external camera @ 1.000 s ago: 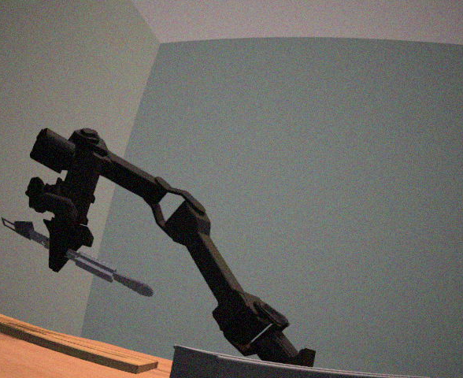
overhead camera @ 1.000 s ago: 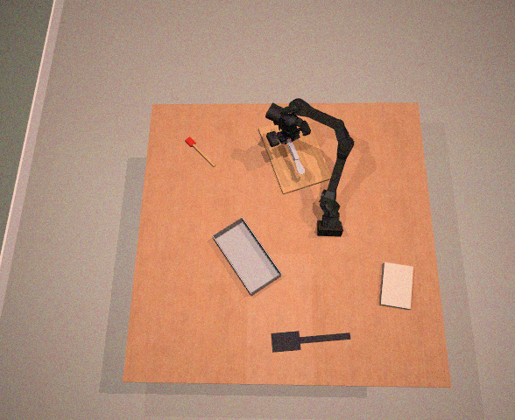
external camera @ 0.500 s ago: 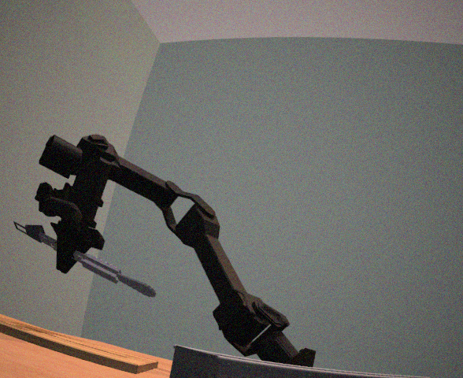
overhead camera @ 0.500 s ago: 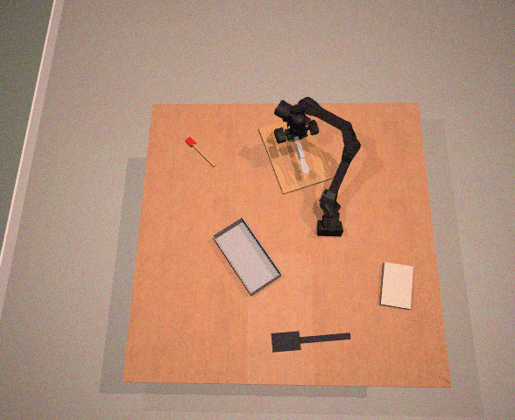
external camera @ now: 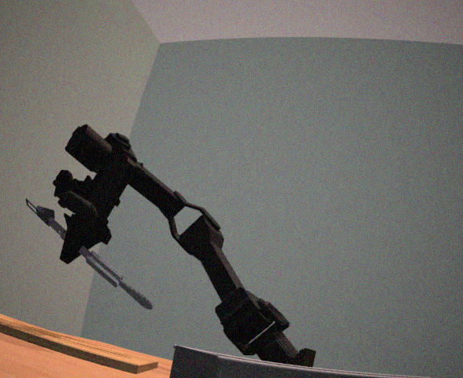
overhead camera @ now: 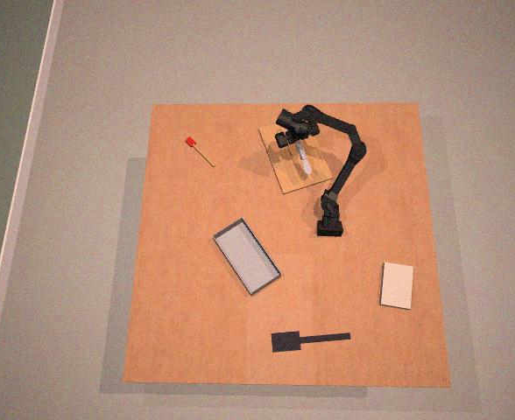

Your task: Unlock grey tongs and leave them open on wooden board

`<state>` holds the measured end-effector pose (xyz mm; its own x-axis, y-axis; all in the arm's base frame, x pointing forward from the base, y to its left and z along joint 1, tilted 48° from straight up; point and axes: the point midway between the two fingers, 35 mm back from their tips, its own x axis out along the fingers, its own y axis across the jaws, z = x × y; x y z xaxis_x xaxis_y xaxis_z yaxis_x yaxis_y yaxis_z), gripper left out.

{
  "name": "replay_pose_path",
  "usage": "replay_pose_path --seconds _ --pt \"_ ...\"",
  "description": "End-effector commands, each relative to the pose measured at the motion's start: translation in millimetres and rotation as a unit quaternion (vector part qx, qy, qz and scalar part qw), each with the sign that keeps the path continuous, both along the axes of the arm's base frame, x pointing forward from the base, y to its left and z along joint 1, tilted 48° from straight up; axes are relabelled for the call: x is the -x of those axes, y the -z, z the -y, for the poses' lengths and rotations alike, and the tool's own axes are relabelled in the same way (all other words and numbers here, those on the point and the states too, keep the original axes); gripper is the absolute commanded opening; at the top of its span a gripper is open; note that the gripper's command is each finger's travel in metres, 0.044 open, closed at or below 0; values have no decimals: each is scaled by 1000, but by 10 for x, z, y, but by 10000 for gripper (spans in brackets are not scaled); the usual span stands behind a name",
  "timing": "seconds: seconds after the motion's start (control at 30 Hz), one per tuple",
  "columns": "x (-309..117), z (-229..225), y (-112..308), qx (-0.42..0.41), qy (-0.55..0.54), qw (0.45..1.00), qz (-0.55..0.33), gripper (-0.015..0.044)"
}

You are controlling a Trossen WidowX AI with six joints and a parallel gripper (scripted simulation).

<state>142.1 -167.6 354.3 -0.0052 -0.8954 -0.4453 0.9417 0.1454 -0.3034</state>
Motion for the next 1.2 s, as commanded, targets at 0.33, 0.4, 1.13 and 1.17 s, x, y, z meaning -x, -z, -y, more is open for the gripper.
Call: replay_pose_path --seconds 0.33,0.4,1.13,1.17 --pt "15 -219 -74 140 -52 989 -4 -150" --pt "18 -252 -94 162 -58 985 -2 -150" --pt "36 -355 -152 229 -74 971 6 -150" --pt "36 -355 -152 229 -74 971 6 -150"
